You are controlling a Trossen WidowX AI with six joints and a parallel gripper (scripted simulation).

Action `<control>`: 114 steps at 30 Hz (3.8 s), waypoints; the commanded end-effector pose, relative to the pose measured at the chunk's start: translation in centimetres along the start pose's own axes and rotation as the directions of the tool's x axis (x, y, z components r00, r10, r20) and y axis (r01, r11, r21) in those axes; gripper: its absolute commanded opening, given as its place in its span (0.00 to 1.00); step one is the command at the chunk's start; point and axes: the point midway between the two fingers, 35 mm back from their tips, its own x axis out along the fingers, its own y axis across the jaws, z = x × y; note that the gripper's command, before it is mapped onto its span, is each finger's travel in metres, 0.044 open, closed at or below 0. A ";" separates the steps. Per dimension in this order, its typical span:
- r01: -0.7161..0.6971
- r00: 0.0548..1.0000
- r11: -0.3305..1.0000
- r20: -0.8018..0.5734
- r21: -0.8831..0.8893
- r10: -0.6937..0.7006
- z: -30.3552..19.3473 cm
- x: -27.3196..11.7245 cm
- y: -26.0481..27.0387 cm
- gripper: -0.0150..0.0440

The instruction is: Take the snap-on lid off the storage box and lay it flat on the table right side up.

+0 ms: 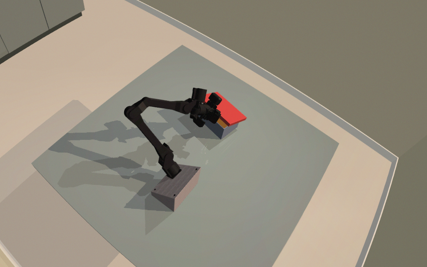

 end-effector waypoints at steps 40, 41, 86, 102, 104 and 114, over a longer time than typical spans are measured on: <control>-0.010 1.000 1.000 0.000 -0.008 0.010 -0.1 -1.4 6.7 0.25; -0.010 1.000 1.000 0.000 -0.008 0.010 -0.1 -1.5 6.8 0.25; -0.010 1.000 1.000 0.002 -0.009 0.010 4.8 -3.1 7.6 0.25; -0.010 1.000 1.000 0.003 -0.010 0.010 8.0 -3.4 7.4 0.25; -0.010 1.000 1.000 0.003 -0.010 0.010 8.4 -3.4 7.4 0.25; -0.010 1.000 1.000 0.004 -0.011 0.010 10.3 -3.6 7.3 0.25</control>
